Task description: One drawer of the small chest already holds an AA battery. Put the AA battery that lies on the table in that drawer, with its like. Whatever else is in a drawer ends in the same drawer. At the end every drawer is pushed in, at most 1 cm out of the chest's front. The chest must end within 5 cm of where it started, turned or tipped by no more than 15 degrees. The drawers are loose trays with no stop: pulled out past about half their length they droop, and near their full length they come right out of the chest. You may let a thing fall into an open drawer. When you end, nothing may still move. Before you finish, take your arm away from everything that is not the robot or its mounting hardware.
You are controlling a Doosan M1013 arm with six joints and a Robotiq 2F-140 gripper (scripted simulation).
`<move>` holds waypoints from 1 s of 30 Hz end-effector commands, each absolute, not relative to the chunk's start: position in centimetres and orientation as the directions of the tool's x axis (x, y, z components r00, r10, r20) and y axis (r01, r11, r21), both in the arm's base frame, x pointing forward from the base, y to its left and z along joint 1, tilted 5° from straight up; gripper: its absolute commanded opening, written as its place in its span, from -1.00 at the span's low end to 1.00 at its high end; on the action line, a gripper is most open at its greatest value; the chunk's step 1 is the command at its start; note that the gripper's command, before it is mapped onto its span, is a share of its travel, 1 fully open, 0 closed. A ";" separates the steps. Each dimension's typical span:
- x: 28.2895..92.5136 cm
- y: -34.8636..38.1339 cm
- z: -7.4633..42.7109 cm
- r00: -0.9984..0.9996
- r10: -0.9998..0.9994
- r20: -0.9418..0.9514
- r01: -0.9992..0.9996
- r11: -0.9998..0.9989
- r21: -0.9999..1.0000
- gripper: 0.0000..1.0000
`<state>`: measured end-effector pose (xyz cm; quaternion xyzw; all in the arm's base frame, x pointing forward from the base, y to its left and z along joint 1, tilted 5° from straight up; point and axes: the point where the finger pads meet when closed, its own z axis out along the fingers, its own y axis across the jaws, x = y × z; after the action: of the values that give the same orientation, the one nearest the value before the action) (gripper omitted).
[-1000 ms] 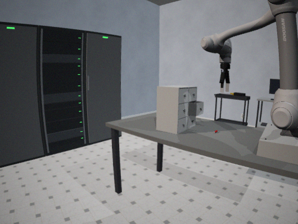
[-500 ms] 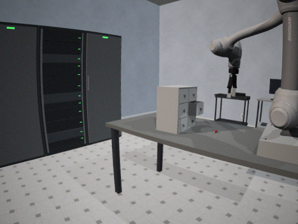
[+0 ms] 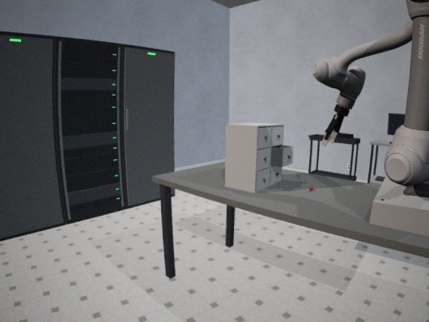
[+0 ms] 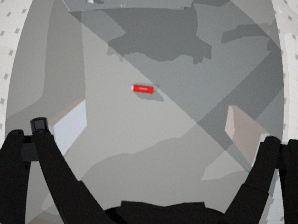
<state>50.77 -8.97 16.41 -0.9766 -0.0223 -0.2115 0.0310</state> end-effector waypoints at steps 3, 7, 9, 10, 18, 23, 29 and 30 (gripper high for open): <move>52.0 -8.6 15.3 0.838 0.024 0.545 0.073 -0.995 -0.067 1.00; 52.6 -8.5 14.8 0.801 0.018 0.599 0.074 -0.995 -0.068 1.00; 52.9 -8.4 14.5 0.777 0.014 0.629 0.073 -0.995 -0.068 1.00; 53.1 -8.4 14.4 0.766 0.013 0.643 0.074 -0.995 -0.069 1.00; 54.2 -8.2 13.3 0.675 -0.001 0.738 0.073 -0.995 -0.068 1.00; 54.7 -8.2 12.9 0.636 -0.006 0.772 0.074 -0.995 -0.069 1.00; 55.7 -8.0 12.0 0.540 -0.018 0.841 0.074 -0.995 -0.069 1.00; 55.9 -8.0 11.8 0.521 -0.020 0.853 0.073 -0.995 -0.068 1.00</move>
<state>55.39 -8.39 12.53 -0.9113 -0.0131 -0.4084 0.0510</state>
